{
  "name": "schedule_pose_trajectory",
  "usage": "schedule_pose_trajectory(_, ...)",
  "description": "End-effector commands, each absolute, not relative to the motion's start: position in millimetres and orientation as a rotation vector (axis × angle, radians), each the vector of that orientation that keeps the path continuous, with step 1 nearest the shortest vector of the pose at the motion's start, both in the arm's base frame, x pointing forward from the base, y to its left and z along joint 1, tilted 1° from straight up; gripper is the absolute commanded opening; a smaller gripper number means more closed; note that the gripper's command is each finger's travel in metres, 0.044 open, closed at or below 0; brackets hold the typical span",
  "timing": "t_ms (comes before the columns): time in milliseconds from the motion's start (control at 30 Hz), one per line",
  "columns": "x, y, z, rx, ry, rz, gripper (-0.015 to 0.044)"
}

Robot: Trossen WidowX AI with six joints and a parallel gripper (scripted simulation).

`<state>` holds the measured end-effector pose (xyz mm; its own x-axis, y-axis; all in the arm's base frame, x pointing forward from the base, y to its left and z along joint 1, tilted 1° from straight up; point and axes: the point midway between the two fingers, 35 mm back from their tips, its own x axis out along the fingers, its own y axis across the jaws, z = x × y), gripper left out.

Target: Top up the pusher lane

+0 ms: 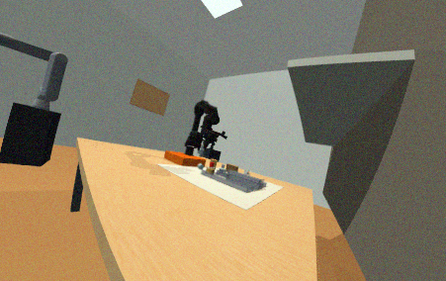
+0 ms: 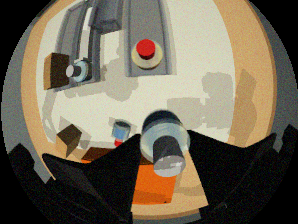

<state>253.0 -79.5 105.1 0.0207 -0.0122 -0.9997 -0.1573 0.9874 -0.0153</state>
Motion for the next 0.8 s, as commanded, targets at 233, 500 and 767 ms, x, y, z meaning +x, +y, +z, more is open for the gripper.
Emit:
schedule_pose_trajectory(233, 266.6, -33.8, 89.3, -0.127, 1.552, 0.116, 0.0000)
schedule_pose_trajectory(500, 272.6, 2.7, 78.6, -0.130, 1.552, 0.114, 0.0000)
schedule_pose_trajectory(767, 273.1, 40.2, 67.7, -0.132, 1.551, 0.113, 0.0000)
